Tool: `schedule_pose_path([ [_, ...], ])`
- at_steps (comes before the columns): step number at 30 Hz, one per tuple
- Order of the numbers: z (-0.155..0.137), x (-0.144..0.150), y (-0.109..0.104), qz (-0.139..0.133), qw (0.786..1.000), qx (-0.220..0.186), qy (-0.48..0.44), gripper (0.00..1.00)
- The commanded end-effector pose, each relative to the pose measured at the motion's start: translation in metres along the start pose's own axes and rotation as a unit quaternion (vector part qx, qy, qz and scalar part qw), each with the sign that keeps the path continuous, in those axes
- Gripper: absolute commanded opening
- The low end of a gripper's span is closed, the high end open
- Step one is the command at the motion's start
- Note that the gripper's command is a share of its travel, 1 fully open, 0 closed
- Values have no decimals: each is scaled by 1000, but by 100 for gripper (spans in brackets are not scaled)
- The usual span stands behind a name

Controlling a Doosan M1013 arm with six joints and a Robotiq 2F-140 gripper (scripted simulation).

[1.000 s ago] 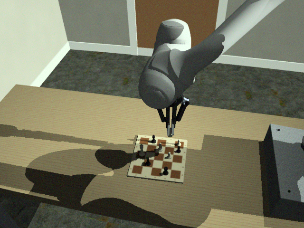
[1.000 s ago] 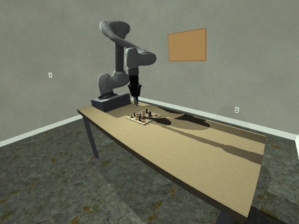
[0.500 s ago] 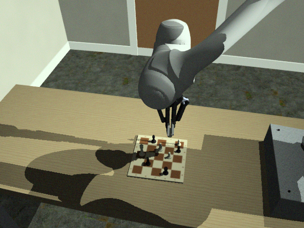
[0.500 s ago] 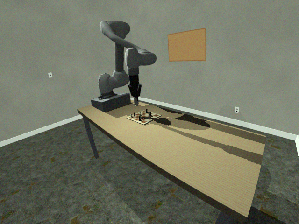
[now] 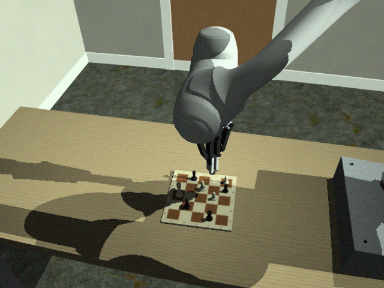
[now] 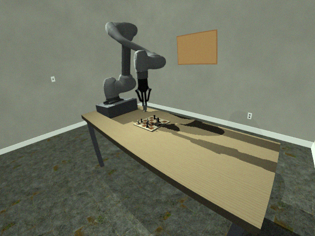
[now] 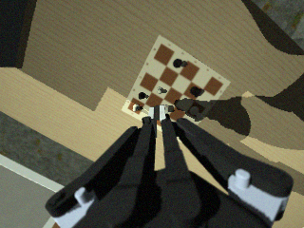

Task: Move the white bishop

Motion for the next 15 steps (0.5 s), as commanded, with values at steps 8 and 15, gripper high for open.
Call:
schedule_pose_path([
  [8,1,14,-1,-5,958,2,-286,0],
  [15,2,29,-1,1,891,-3,-455,0],
])
Point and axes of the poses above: the point where the finger pads meet when closed, its own y axis out along the fingers, its own x axis across the jaws, z = x × y, the point moved 2 cm from there along -y, back along the fingers, and after that the axes turned 6 degrees about -y, right-handed, at the moved point
